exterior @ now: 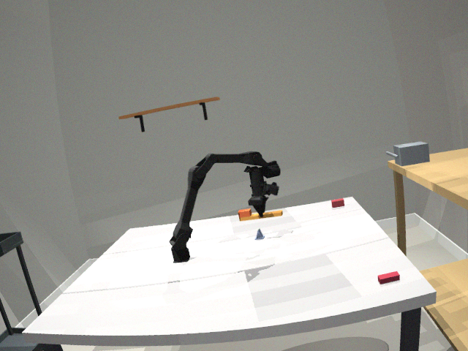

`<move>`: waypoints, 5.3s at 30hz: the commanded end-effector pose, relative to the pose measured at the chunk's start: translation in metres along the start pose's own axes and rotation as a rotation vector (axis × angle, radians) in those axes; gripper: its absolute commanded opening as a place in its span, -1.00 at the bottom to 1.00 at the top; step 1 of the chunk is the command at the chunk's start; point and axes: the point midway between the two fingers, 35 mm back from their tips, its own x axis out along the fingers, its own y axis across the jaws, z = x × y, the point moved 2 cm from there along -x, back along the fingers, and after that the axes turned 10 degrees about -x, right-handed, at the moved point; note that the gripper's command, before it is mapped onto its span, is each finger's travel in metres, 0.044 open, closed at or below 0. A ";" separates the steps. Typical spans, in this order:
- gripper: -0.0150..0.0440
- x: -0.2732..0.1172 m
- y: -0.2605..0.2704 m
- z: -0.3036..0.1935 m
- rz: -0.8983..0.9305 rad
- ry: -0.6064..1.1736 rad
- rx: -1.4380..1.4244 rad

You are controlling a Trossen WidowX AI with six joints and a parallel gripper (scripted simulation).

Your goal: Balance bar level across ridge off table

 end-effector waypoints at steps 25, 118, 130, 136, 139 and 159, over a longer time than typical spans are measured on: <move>-0.49 0.042 0.001 0.000 0.000 -0.001 0.007; -0.49 0.049 0.001 0.000 0.000 -0.001 0.007; -0.49 0.050 0.001 0.000 0.000 -0.001 0.007; -0.49 0.050 0.001 0.000 0.000 -0.001 0.007; -0.49 0.050 0.001 0.000 0.000 -0.001 0.007; -0.49 0.052 0.001 0.000 0.000 -0.001 0.007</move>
